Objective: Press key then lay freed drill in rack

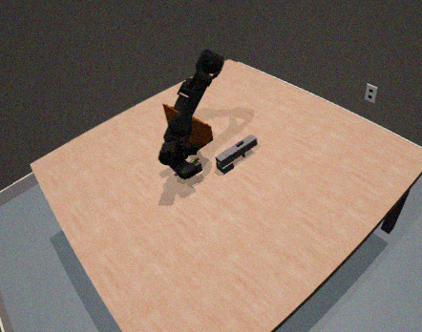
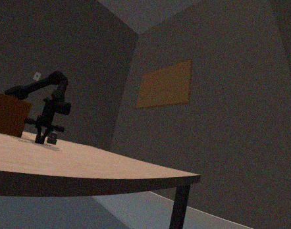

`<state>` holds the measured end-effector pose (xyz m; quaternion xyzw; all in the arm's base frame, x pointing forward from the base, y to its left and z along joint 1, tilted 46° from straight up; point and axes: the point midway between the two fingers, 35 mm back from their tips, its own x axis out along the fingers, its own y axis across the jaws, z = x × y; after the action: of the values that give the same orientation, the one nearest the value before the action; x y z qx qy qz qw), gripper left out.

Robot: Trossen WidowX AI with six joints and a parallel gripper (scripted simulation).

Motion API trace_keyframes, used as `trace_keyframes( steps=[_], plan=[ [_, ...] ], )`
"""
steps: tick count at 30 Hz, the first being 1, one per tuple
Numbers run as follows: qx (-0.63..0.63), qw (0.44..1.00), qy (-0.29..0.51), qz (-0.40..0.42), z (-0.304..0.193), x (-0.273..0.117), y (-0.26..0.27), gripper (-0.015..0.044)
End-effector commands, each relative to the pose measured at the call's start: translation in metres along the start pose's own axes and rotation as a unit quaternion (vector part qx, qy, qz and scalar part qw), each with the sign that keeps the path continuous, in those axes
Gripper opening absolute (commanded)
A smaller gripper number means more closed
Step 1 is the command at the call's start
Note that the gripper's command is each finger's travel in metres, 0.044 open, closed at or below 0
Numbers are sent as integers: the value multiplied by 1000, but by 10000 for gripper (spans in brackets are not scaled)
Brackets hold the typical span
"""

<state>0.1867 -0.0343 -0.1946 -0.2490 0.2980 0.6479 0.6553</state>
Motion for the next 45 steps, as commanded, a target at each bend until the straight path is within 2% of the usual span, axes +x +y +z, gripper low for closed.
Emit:
trace_keyframes(
  steps=[1, 6, 23, 39, 45],
  plan=[
    [-5, 1000, -7, 4, 5, 6, -1, 0],
    [-5, 1000, -7, 4, 6, 6, -1, 0],
    [-1, 1000, -1, 1, 0, -2, 0, 440],
    [-5, 1000, -5, 4, -2, -80, -1, 440],
    [-25, 999, 9, 23, 13, -68, -12, 440]
  ],
)
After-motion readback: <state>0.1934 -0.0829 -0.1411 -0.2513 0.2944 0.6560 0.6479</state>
